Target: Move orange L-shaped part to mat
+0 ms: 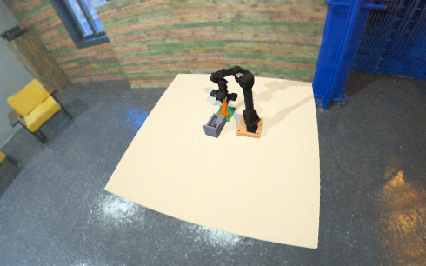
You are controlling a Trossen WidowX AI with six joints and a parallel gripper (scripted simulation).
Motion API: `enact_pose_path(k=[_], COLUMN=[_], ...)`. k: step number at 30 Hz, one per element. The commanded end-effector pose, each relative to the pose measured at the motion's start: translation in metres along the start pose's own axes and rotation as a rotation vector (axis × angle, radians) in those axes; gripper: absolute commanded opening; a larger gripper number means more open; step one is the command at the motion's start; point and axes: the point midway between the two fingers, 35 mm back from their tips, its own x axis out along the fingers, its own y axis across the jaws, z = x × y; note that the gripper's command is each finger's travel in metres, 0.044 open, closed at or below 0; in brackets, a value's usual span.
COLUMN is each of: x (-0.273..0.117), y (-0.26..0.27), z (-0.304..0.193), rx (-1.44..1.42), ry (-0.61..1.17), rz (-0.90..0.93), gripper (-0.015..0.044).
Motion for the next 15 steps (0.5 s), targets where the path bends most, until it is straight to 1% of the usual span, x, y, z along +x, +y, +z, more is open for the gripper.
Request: enact_pose_path(k=[1,4,7,9,11,15], x=[0.000,-0.012,-0.040,-0.068,-0.084,-0.089], y=[0.000,-0.002,-0.003,-0.002,-0.001,0.000], z=[0.000,-0.001,-0.002,-0.001,-0.001,0.000], rx=[0.000,0.000,-0.001,-0.001,-0.001,-0.002], ry=[0.000,0.001,0.002,0.003,0.003,0.004], rz=[0.000,0.000,0.001,0.002,0.003,0.003], gripper=[0.0236,0.0315,0.0394,0.0400,0.0400,0.0400])
